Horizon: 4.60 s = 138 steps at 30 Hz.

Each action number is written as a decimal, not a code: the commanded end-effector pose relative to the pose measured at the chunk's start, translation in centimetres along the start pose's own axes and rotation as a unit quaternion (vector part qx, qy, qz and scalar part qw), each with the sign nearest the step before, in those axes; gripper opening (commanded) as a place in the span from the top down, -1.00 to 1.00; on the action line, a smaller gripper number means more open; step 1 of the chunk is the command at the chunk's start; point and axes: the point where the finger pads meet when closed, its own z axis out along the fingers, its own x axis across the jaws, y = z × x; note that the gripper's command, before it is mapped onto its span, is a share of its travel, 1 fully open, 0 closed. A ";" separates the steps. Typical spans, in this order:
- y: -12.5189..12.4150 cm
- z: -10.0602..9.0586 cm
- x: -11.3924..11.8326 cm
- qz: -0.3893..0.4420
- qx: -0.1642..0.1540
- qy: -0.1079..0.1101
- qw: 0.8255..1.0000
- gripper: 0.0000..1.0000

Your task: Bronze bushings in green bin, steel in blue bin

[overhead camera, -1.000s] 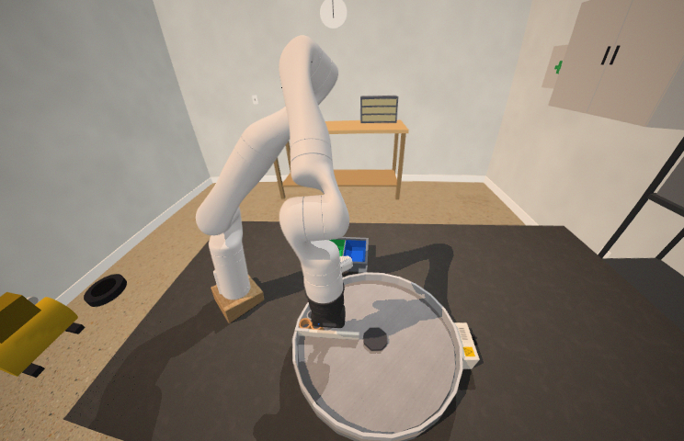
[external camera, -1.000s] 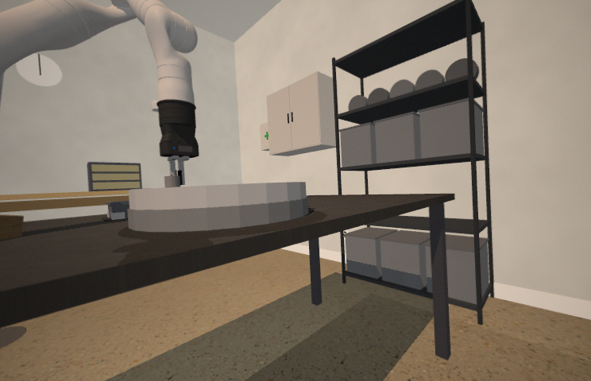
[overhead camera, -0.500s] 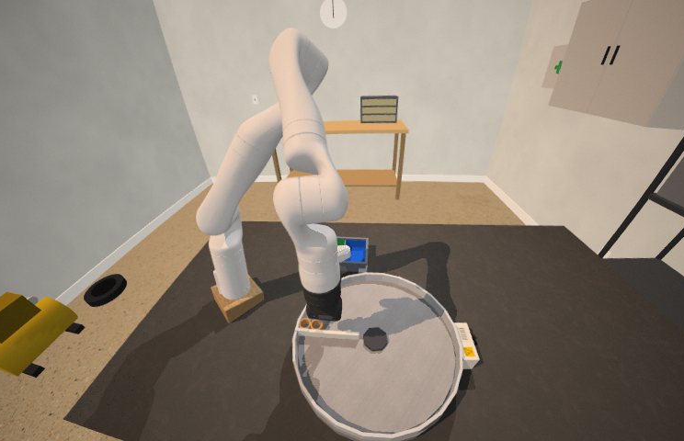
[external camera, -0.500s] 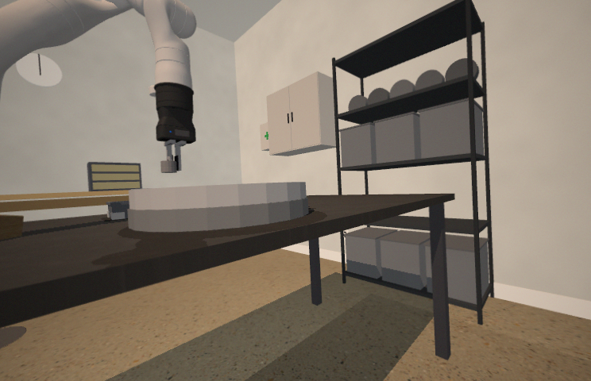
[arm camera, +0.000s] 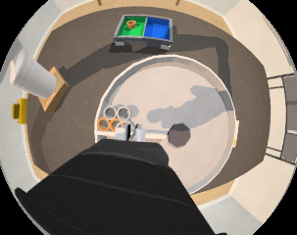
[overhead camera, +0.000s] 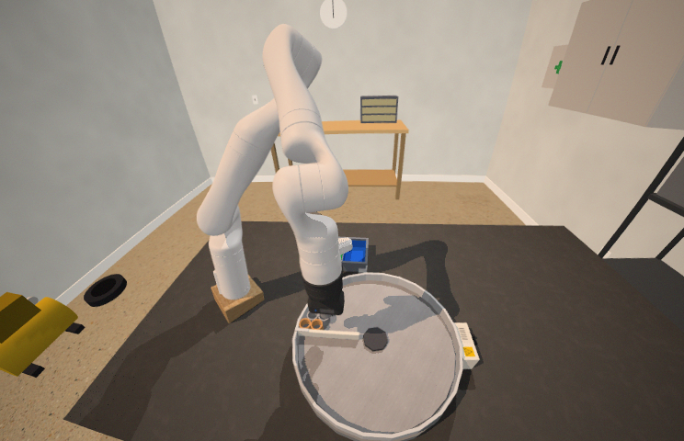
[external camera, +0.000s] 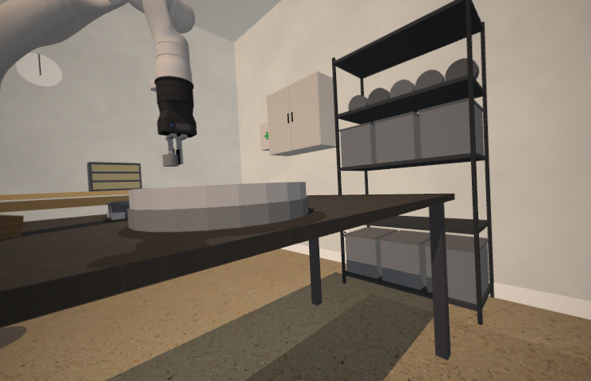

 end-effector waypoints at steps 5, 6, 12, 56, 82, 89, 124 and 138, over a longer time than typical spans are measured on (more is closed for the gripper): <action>-4.7 -0.1 0.6 -0.009 0.003 0.001 1.000 1.00; -4.7 -0.1 0.6 -0.009 0.003 0.001 1.000 1.00; -8.8 -0.1 1.0 -0.009 0.003 0.001 1.000 1.00; -29.8 -0.2 3.3 -0.009 0.003 0.001 1.000 1.00; -29.8 3.4 3.3 -0.009 0.003 0.001 1.000 1.00; -29.8 5.5 3.4 -0.009 0.003 0.001 1.000 1.00; -29.9 8.7 3.4 -0.009 0.003 0.001 1.000 1.00; -29.9 9.3 3.4 -0.009 0.003 0.001 1.000 1.00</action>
